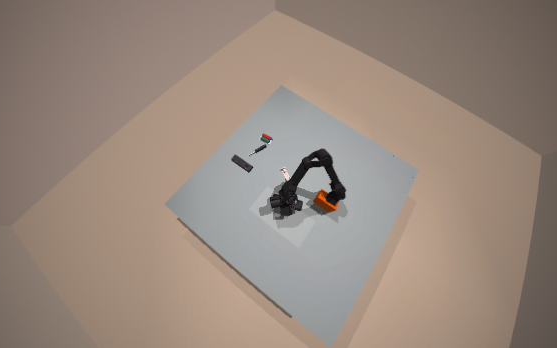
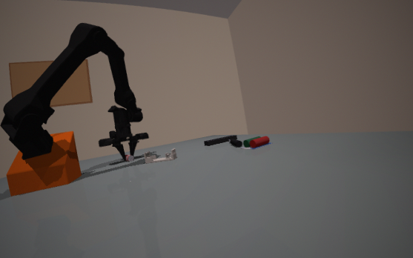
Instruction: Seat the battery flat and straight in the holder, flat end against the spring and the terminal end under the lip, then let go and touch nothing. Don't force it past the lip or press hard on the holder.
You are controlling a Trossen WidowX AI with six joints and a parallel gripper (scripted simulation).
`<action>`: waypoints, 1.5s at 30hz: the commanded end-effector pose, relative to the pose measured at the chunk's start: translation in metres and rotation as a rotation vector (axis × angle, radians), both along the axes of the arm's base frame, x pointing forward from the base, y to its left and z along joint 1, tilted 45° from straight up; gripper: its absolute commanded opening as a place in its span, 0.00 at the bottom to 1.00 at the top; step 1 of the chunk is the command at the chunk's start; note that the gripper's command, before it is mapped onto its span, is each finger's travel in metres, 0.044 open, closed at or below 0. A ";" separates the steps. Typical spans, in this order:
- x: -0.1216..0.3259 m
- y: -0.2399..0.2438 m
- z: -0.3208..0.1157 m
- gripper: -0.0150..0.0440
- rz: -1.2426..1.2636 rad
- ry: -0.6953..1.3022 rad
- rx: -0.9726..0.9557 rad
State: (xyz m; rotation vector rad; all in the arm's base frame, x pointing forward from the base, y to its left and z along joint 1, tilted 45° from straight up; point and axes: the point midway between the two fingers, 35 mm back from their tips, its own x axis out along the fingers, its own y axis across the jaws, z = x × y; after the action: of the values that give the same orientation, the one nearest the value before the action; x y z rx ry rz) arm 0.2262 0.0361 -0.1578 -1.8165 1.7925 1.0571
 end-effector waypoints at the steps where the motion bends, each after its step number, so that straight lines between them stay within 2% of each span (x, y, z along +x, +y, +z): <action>1: -0.001 -0.002 0.000 0.40 0.005 0.005 -0.004; 8: -0.001 -0.001 0.001 0.39 0.005 0.005 -0.004; 14: 0.004 0.032 0.035 0.39 0.005 0.005 -0.002; 21: 0.009 0.031 0.040 0.39 0.016 0.016 0.004; 33: 0.066 -0.014 0.100 0.39 0.236 0.218 0.051; 45: 0.098 -0.079 0.167 0.39 0.479 0.437 0.066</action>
State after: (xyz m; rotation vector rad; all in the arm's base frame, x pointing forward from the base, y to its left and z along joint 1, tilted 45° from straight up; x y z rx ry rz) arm 0.3145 -0.0193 -0.0151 -2.0989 1.5836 1.6721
